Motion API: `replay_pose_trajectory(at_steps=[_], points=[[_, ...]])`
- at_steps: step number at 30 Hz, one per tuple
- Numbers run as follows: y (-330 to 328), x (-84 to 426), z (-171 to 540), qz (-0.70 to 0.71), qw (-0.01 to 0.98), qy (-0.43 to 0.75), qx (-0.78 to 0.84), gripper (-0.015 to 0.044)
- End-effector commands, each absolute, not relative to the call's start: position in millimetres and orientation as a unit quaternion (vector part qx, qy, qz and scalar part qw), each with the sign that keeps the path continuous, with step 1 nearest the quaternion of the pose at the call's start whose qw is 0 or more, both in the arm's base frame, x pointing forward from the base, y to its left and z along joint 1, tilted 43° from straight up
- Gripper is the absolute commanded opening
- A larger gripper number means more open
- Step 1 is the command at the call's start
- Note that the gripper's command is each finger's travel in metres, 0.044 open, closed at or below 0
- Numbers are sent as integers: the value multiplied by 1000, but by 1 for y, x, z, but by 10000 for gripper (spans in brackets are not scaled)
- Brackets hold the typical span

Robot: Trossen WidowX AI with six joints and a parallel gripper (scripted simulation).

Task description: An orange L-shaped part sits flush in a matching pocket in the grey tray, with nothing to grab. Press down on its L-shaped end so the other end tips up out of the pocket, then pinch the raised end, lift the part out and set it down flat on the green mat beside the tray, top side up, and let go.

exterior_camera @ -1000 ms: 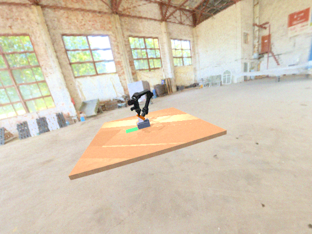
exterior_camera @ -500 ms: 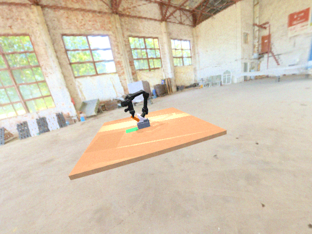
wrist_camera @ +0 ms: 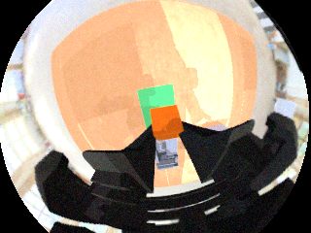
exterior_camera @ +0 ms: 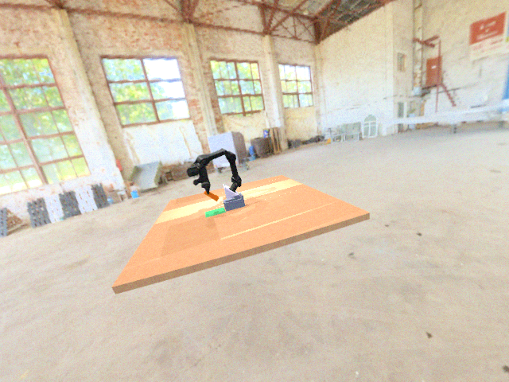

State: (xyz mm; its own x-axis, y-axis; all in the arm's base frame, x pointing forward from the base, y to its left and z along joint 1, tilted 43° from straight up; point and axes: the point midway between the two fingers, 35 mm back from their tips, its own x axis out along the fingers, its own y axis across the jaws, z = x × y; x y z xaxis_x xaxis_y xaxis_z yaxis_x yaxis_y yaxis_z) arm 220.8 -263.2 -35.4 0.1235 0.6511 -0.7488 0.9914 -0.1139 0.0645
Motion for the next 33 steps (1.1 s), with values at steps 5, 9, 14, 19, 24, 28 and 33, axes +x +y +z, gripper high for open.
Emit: replay_pose_trajectory(at_steps=[5, 9, 14, 19, 24, 28, 33], points=[[-265, 221, -41, -288, 297, 598, 687, 0], [-261, 221, -45, -287, 297, 598, 687, 0], [-256, 222, -51, -287, 298, 598, 687, 0], [-250, 224, -57, -287, 298, 598, 687, 0], [-245, 225, -64, -287, 298, 598, 687, 0], [-241, 225, -69, -287, 298, 598, 687, 0], [-235, 226, -75, -287, 298, 598, 687, 0]])
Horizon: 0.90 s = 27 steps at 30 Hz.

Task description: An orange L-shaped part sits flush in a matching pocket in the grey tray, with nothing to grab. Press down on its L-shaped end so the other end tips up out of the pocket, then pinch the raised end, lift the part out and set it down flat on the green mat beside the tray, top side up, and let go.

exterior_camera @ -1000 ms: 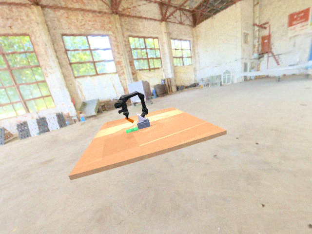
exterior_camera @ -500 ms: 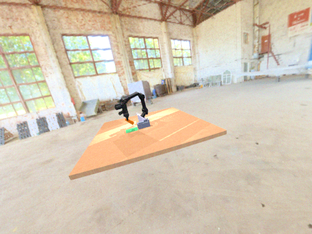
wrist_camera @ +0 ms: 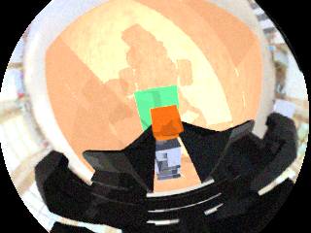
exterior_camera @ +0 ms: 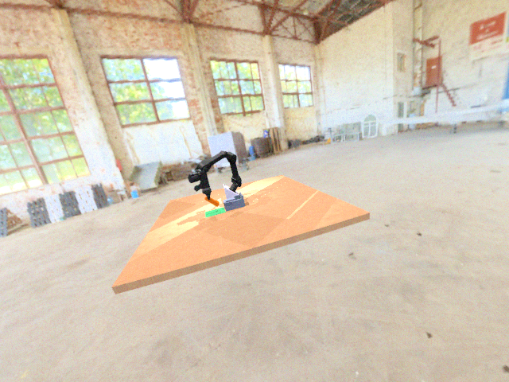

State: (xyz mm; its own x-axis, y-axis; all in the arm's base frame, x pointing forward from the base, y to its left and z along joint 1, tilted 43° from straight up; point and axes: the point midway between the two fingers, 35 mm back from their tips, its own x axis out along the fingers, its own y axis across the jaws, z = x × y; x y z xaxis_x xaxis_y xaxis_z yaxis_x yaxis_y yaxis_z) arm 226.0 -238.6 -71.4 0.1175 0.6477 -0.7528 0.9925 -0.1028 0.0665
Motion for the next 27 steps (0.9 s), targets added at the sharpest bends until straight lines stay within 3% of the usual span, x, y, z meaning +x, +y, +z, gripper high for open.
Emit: replay_pose_trajectory(at_steps=[1, 27], points=[[-234, 227, -76, -287, 298, 598, 687, 0], [-213, 230, -99, -286, 297, 598, 687, 0]])
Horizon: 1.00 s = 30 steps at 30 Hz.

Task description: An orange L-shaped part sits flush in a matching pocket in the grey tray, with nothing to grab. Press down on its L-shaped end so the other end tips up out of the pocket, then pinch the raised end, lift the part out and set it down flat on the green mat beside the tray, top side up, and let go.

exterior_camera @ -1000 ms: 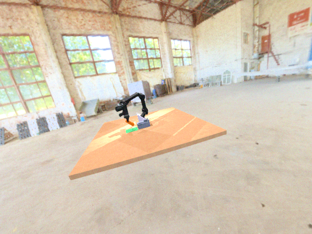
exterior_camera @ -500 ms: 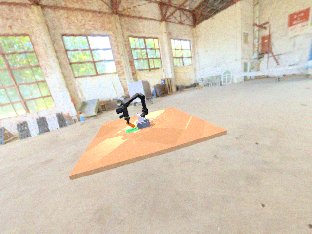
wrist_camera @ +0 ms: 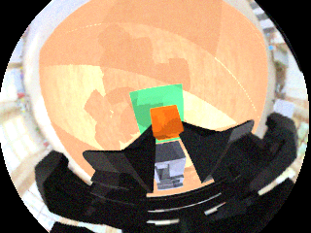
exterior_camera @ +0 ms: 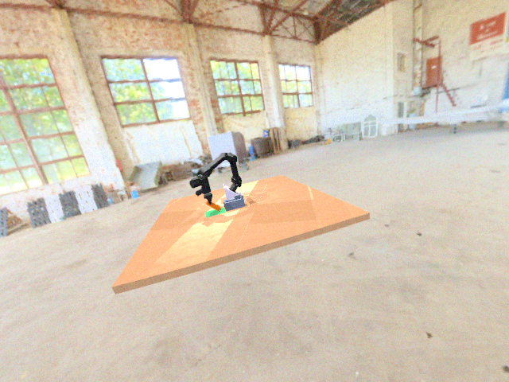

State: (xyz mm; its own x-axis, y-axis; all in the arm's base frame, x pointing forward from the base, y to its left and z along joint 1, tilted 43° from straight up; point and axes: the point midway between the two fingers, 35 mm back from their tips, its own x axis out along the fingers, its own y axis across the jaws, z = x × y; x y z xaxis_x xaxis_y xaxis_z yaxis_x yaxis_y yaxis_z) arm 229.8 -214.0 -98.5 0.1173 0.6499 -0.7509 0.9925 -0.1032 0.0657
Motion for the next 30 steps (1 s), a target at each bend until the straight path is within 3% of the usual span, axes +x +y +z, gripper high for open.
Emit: replay_pose_trajectory(at_steps=[1, 11, 26, 30], points=[[-213, 230, -99, -286, 297, 598, 687, 0], [-214, 230, -99, -287, 299, 599, 685, 0], [-242, 227, -71, -287, 298, 598, 686, 394], [-269, 220, -36, -288, 297, 598, 687, 400]])
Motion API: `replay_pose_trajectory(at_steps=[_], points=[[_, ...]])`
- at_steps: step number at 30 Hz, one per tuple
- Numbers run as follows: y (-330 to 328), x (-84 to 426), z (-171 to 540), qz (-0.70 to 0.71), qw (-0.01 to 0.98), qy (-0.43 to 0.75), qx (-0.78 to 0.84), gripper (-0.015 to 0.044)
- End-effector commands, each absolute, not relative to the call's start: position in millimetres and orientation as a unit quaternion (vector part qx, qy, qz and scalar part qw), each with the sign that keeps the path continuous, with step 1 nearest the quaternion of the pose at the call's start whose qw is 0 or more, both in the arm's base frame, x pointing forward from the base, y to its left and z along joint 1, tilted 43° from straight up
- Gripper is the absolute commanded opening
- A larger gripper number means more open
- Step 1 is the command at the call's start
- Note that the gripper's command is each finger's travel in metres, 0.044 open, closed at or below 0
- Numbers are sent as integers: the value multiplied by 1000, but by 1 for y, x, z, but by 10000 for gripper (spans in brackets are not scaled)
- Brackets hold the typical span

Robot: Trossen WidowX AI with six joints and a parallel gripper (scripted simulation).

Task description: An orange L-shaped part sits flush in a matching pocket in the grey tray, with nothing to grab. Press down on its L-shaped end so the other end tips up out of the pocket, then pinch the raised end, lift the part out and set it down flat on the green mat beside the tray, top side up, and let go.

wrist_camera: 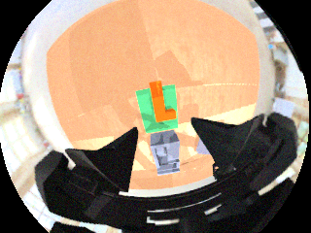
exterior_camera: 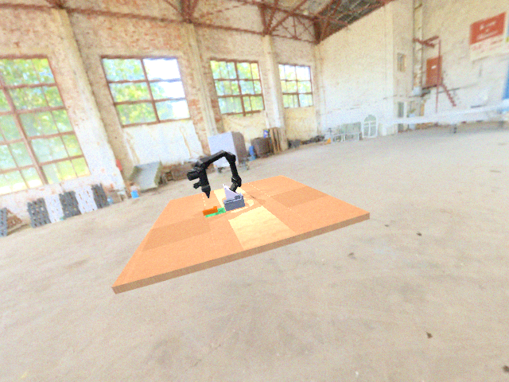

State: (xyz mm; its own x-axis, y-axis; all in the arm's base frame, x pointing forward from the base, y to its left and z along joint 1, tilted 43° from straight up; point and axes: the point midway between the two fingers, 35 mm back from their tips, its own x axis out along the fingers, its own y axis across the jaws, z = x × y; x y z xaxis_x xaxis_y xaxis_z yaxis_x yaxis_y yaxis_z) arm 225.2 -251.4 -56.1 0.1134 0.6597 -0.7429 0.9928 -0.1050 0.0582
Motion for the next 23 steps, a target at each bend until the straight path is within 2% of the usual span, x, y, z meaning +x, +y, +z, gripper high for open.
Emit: replay_pose_trajectory(at_steps=[1, 23], points=[[-270, 219, -34, -288, 297, 598, 687, 400], [-271, 220, -37, -290, 300, 591, 690, 400]])
